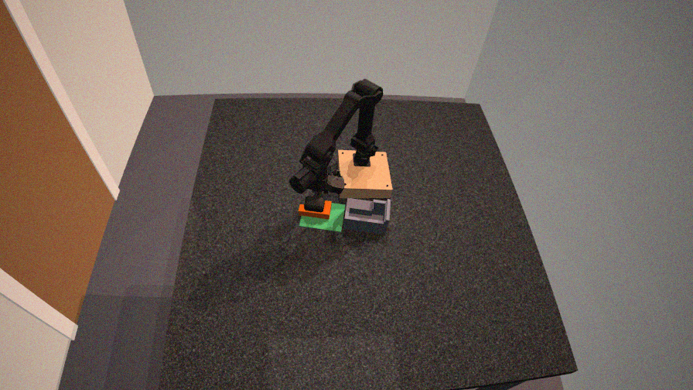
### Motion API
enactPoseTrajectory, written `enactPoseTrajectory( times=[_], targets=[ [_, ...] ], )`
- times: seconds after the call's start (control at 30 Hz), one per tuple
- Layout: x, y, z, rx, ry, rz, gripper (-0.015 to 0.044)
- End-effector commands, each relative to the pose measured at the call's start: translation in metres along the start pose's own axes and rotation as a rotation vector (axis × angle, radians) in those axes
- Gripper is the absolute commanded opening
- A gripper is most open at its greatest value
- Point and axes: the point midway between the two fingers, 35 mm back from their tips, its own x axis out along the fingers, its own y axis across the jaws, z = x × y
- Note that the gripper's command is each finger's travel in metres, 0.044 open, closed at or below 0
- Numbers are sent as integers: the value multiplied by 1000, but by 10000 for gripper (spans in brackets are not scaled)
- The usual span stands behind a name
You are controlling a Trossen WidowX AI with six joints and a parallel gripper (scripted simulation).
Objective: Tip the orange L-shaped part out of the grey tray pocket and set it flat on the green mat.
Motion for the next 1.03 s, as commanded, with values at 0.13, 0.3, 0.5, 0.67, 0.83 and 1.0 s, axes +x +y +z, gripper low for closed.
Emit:
enactPoseTrajectory(
  times=[0.13, 0.3, 0.5, 0.67, 0.83, 1.0],
  targets=[
    [-74, -2, -1, 2, 8, -10, 400],
    [-83, -1, 0, 2, 8, -10, 400],
    [-81, -3, -1, 4, 16, -29, 400],
    [-81, -3, -1, 4, 16, -29, 400],
    [-81, -3, -1, 4, 16, -29, 400],
    [-81, -3, -1, 4, 16, -29, 400]
  ],
)
